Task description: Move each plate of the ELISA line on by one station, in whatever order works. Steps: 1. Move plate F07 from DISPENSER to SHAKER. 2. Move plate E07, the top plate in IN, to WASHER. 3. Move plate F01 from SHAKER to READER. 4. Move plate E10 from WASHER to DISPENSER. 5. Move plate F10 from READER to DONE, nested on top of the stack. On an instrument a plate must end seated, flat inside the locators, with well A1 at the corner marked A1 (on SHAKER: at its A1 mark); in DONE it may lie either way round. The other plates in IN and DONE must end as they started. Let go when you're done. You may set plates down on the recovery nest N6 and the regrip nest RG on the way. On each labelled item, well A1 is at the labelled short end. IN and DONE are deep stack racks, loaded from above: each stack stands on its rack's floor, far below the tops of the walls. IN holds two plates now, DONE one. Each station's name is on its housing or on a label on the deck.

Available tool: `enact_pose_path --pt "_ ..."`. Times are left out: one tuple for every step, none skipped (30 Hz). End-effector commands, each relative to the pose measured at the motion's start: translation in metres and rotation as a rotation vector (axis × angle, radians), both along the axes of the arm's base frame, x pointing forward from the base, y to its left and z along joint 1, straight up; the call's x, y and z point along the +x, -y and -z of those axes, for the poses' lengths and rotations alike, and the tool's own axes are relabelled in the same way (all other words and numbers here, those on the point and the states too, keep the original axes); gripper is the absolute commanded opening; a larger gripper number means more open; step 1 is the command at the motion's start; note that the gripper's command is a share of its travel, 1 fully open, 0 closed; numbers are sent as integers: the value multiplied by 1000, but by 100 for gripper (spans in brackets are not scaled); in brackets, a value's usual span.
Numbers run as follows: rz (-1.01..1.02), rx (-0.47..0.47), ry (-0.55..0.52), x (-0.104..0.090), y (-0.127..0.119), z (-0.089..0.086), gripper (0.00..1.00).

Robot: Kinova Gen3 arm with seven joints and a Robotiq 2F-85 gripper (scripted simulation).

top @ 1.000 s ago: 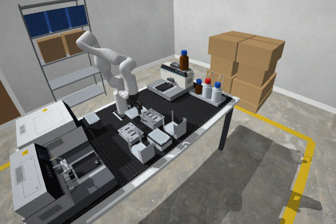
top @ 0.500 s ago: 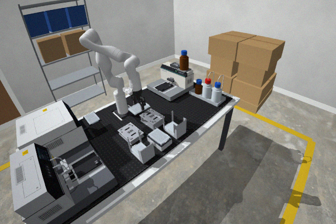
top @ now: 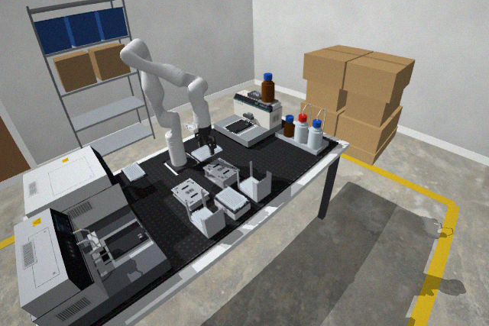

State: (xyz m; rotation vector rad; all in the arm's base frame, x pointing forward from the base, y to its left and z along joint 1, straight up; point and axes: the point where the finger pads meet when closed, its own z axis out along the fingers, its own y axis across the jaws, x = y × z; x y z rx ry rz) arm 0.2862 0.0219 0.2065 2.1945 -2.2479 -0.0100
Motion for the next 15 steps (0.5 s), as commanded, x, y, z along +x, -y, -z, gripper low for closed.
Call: enact_pose_path --pt "0 0 1 -3 -8 0 94" --pt "0 0 1 -4 -11 0 94" --pt "0 0 1 -6 -14 0 94" --pt "0 0 1 -7 -17 0 94" --pt "0 0 1 -8 -20 0 94" --pt "0 0 1 -10 -23 -1 94" --pt "0 0 1 -11 -26 -1 94" --pt "0 0 1 -12 -29 -1 94" --pt "0 0 1 -14 -32 -1 94" --pt "0 0 1 -15 -35 -1 94" --pt "0 0 1 -16 -38 -1 94" --pt "0 0 1 -18 -41 -1 94" --pt "0 0 1 -19 -44 -1 94" --pt "0 0 1 -20 -45 -1 94" --pt "0 0 1 -20 -45 -1 94"
